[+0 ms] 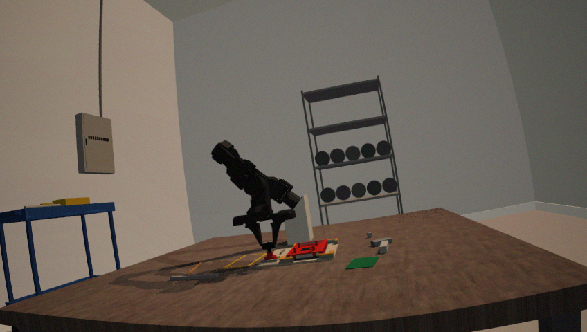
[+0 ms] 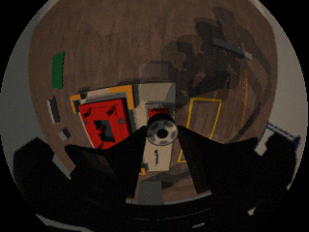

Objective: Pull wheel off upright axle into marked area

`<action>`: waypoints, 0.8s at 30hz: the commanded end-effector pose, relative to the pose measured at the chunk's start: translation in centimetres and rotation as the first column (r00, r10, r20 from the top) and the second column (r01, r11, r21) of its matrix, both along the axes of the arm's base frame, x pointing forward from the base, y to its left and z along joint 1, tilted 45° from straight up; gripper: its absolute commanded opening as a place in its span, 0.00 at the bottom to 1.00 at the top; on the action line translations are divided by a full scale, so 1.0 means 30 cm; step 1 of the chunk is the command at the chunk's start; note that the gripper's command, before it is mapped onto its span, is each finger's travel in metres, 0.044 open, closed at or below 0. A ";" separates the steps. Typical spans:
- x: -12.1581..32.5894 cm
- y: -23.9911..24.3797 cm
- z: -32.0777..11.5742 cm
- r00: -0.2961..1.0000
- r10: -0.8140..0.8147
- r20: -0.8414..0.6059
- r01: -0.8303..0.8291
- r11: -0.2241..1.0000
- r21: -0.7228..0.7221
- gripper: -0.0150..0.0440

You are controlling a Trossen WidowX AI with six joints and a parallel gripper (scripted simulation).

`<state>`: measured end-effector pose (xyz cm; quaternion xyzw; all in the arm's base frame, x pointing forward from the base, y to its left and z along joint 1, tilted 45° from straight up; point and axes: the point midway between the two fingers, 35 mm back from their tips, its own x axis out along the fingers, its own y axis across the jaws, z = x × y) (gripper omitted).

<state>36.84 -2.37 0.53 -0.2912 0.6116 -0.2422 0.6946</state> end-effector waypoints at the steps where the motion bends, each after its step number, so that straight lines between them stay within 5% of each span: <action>1: 0.001 0.003 0.007 1.000 -0.003 0.004 0.003 1.000 0.000 0.25; 24: -0.002 0.021 0.024 1.000 -0.002 0.002 0.002 1.000 -0.001 0.25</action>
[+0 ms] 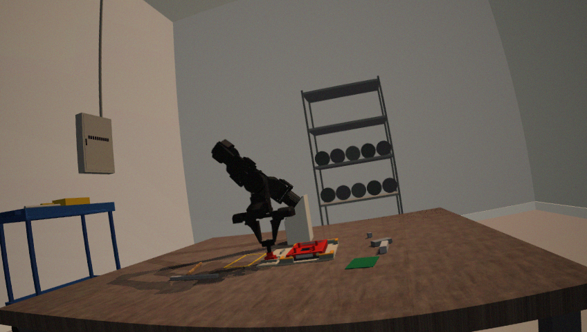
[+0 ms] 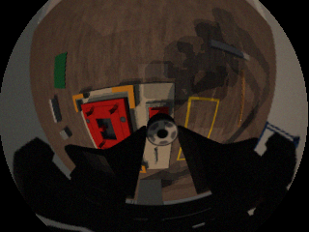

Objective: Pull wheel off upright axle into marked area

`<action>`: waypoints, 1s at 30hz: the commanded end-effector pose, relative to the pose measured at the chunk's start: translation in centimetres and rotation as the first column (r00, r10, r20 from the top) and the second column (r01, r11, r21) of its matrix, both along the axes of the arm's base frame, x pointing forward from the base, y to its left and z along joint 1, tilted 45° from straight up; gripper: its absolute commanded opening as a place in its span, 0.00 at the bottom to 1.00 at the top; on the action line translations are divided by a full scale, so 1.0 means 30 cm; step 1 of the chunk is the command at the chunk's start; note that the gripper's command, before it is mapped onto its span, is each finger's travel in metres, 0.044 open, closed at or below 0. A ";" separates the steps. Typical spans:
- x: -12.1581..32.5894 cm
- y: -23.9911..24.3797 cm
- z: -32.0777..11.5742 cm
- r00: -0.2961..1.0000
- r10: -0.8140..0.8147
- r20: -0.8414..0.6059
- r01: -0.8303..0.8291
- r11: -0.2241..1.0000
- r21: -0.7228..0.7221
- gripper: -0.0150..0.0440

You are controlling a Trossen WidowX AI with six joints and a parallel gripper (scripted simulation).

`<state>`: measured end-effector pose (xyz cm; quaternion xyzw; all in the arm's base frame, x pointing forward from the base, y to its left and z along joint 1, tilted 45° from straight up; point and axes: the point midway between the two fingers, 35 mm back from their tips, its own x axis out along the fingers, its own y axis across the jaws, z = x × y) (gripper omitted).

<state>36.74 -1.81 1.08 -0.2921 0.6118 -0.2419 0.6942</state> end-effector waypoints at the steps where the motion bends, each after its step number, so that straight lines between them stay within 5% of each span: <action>1: 0.001 0.003 0.007 1.000 -0.003 0.004 0.003 1.000 0.000 0.25; 30: -0.004 0.025 0.029 1.000 -0.001 0.002 0.001 1.000 -0.001 0.25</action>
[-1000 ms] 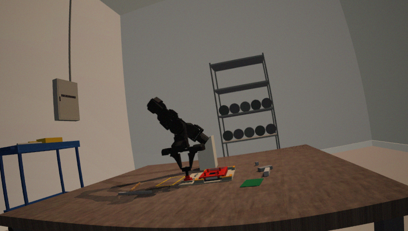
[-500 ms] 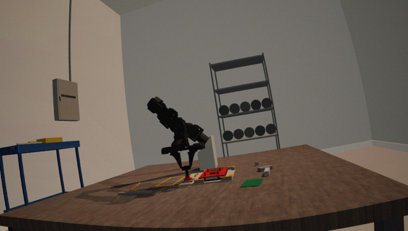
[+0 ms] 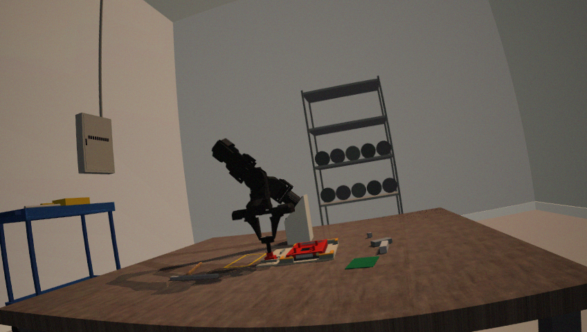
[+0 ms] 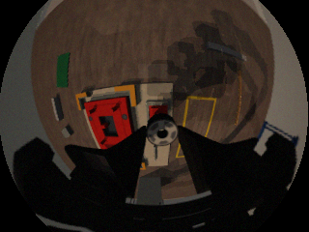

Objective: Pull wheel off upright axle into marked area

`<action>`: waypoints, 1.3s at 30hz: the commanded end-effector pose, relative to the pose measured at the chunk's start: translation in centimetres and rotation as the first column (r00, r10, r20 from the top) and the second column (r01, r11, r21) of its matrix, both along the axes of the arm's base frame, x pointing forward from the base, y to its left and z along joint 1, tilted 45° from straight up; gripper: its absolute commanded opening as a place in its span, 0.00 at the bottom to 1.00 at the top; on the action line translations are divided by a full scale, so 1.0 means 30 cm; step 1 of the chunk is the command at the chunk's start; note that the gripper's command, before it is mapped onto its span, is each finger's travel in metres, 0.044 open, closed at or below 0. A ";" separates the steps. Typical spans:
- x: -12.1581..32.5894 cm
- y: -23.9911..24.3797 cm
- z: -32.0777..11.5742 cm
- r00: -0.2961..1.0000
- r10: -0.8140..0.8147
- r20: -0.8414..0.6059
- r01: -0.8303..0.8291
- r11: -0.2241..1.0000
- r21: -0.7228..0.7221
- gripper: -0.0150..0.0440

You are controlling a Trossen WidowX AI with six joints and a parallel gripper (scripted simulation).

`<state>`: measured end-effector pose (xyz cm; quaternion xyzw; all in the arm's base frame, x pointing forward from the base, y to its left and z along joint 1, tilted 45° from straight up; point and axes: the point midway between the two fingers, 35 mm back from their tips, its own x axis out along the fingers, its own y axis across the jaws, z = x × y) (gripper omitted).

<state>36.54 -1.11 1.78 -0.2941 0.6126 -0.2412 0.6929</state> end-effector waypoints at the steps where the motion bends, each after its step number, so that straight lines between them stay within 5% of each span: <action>1: 0.002 0.003 0.006 1.000 -0.003 0.006 0.003 1.000 0.001 0.25; 16: -0.028 0.092 0.084 1.000 -0.003 0.004 0.003 1.000 0.002 0.25; 39: -0.110 -0.072 0.220 1.000 0.000 -0.003 0.000 1.000 0.000 0.25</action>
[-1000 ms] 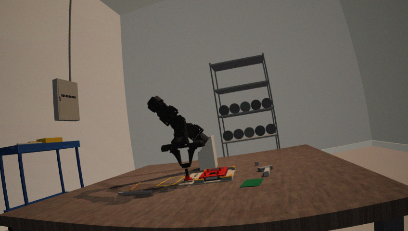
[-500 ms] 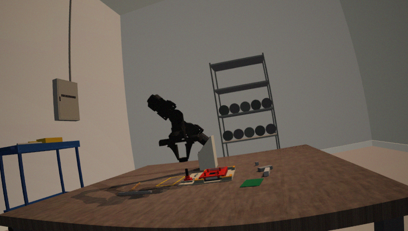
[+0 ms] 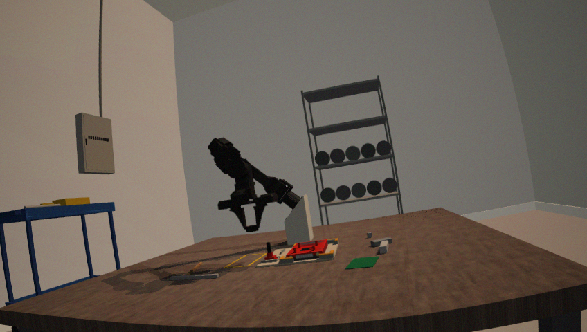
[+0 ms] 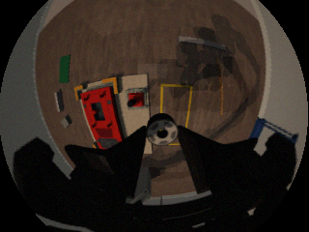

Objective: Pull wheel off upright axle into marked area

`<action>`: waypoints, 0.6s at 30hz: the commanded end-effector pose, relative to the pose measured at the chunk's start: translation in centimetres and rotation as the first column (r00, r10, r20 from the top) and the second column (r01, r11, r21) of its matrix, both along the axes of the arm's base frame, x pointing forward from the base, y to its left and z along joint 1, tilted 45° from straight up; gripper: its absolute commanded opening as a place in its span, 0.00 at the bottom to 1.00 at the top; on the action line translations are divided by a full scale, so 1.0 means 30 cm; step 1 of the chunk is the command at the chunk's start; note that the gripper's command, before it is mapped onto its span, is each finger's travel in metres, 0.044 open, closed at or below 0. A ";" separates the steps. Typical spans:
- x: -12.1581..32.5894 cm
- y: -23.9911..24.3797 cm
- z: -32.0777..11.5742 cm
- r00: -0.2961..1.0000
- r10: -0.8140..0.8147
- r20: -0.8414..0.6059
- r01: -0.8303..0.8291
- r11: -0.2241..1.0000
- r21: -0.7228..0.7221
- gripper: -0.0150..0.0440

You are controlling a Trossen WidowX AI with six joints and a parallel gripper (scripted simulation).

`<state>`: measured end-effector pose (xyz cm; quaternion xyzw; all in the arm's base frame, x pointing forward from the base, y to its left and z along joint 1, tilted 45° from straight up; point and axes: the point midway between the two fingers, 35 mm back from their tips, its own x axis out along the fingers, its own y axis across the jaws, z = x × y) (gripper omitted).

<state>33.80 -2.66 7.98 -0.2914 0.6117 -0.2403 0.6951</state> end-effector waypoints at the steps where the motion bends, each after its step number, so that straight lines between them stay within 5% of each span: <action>1: -0.024 -0.027 0.020 1.000 0.000 -0.007 0.000 1.000 -0.006 0.25; 18: -0.111 -0.123 0.111 1.000 -0.002 -0.003 0.002 1.000 -0.009 0.25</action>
